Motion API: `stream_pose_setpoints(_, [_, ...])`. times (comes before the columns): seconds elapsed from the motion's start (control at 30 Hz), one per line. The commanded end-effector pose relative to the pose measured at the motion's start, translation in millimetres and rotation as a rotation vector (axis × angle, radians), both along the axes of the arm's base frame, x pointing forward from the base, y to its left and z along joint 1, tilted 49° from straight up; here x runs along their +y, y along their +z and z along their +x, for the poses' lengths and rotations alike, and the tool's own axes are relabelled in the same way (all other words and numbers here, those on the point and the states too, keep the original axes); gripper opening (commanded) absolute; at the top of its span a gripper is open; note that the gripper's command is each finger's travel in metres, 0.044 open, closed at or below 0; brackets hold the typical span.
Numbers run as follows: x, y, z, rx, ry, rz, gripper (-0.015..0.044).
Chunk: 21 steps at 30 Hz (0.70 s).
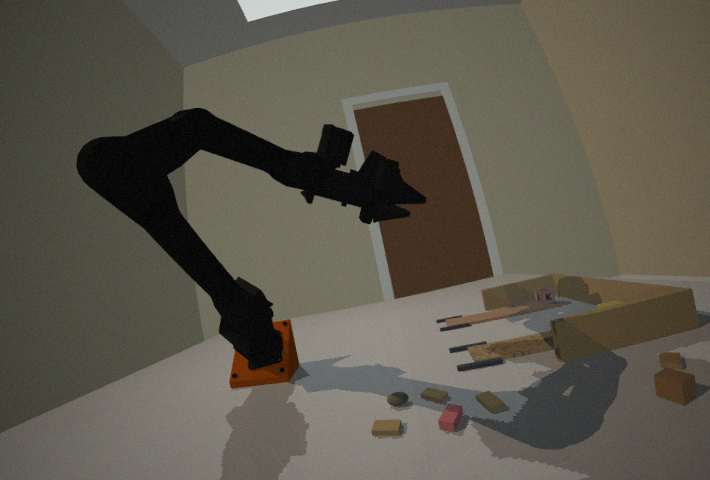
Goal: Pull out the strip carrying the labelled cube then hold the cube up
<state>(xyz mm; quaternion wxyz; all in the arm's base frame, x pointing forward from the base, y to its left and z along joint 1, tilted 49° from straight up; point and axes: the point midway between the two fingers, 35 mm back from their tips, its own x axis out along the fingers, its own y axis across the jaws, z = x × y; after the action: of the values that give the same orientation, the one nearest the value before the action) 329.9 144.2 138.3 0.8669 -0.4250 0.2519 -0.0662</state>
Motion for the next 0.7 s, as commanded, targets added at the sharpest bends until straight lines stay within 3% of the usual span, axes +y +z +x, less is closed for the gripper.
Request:
stream_pose_setpoints(0.0, [-49.4, -16.8, -3.4, -0.045, -0.198, 0.036, 0.0400])
stream_pose_setpoints(0.53, [-58.3, -19.6, -4.8, -0.055, -0.234, 0.042, 0.0400])
stream_pose_setpoints(0.67, [-53.5, -28.2, 12.8, -0.002, -0.276, 0.066, 0.0295])
